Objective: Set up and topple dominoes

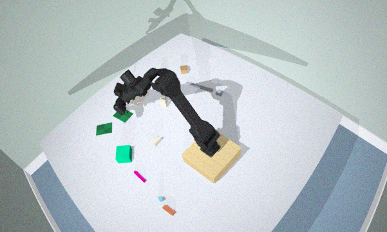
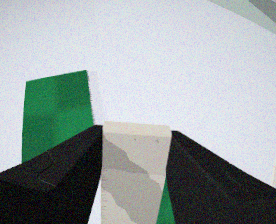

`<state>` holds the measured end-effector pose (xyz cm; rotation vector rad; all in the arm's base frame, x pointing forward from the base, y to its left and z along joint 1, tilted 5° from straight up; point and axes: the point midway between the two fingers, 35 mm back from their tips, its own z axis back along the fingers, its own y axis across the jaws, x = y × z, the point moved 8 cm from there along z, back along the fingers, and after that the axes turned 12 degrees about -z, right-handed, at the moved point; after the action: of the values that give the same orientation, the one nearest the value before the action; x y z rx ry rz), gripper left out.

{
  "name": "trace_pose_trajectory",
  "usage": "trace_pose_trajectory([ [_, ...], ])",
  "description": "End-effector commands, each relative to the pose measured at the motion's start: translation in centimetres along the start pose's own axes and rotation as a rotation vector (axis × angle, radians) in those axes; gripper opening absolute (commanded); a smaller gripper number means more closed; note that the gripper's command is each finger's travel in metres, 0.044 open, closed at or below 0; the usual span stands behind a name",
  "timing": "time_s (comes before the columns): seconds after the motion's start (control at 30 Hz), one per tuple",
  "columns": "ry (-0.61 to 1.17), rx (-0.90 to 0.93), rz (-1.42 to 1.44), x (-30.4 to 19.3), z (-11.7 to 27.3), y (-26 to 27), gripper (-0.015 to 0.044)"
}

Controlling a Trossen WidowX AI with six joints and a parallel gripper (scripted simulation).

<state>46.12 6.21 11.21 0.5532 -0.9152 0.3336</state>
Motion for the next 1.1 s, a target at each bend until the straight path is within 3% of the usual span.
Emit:
trace_pose_trajectory([
  [0.0, -0.042, 0.019, -0.002, -0.5, 0.6, 0.0, 0.0107],
  [1.07, -0.373, 0.205, 0.089, -5.7, 7.1, 2.0, 0.0107],
])
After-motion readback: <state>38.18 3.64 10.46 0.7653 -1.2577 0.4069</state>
